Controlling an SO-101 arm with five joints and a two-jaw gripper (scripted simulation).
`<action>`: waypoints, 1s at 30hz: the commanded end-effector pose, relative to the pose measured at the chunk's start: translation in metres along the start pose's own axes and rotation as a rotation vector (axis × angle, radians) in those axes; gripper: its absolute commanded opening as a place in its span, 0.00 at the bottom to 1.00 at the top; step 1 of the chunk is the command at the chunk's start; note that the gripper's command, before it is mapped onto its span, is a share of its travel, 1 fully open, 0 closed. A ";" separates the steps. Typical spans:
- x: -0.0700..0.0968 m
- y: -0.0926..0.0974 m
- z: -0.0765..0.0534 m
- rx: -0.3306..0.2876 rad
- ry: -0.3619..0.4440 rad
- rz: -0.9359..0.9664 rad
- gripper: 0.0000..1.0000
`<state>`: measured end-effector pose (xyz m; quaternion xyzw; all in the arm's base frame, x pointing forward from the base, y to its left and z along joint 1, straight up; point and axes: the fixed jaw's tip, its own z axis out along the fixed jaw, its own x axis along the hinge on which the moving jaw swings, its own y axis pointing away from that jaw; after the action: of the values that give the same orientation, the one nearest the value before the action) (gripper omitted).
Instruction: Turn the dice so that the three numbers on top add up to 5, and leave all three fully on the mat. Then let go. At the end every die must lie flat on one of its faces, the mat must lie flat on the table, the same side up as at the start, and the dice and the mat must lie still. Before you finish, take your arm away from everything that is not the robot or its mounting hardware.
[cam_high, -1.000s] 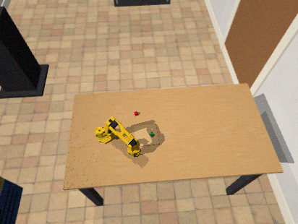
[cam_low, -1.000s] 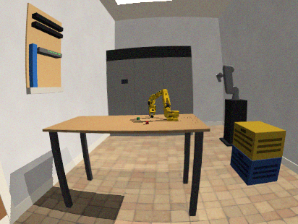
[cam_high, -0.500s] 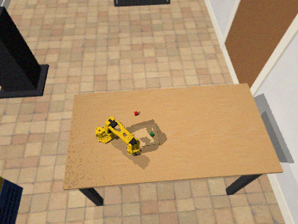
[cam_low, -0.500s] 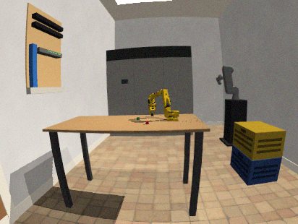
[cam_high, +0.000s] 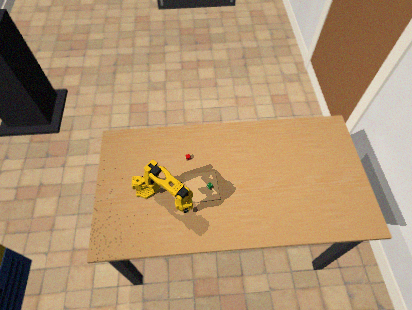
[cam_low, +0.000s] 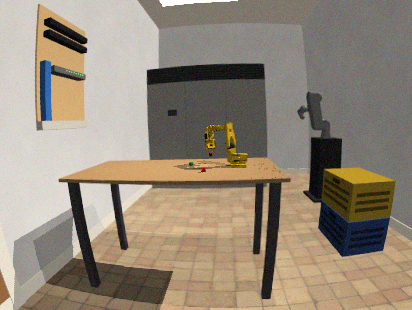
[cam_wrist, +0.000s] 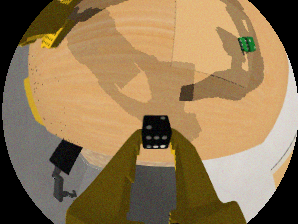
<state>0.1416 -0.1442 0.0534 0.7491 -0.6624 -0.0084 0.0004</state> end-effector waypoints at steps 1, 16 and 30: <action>0.006 -0.003 -0.015 0.048 0.056 0.002 0.00; 0.007 -0.005 -0.015 0.053 0.054 0.150 0.00; 0.008 -0.011 -0.015 0.066 0.045 0.536 0.00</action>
<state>0.1486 -0.1473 0.0602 0.5920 -0.8059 0.0123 -0.0015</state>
